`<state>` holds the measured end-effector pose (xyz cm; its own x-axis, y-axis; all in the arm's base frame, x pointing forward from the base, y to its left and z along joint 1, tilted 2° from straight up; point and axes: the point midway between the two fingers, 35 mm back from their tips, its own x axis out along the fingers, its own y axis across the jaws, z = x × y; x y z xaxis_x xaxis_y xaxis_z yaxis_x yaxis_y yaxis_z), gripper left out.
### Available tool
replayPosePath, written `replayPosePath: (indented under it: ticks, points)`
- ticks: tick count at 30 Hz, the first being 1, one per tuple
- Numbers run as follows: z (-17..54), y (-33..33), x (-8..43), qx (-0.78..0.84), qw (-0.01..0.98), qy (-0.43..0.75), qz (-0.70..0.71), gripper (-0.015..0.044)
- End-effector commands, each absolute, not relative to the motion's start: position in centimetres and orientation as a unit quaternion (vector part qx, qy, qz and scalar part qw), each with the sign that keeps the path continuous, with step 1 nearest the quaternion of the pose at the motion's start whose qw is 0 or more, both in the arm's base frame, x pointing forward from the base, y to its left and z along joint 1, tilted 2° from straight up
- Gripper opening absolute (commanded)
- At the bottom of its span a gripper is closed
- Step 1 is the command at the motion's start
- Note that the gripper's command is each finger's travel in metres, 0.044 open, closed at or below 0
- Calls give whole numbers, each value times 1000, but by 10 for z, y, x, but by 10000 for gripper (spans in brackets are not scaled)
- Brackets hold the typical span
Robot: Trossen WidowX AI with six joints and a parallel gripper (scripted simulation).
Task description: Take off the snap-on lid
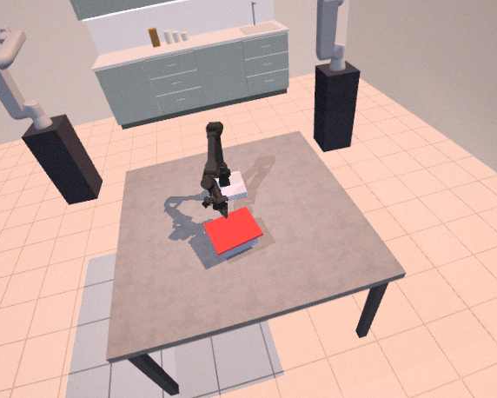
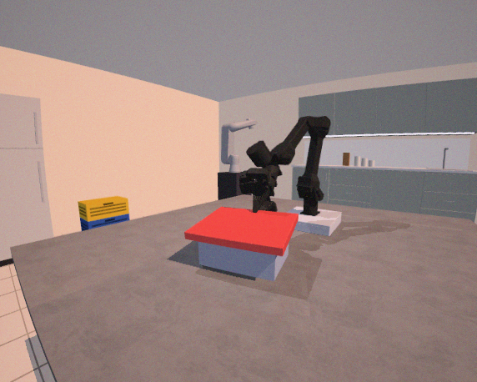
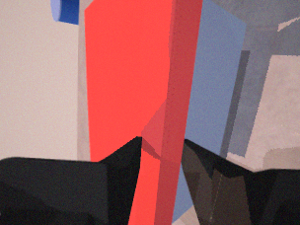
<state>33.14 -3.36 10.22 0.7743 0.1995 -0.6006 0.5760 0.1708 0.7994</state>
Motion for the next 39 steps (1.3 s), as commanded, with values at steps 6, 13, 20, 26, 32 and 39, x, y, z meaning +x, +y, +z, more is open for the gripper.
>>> replayPosePath:
  ticks: [6,13,20,26,32,39]
  points:
    - [115,-33,333,631,700,307,-135,0]
    - [125,-33,334,631,700,307,-135,0]
    - [134,-32,337,631,700,306,-135,0]
    - [142,-31,339,631,700,306,-135,0]
    - [150,-30,342,631,700,306,-135,0]
    - [160,-29,347,631,700,306,-134,0]
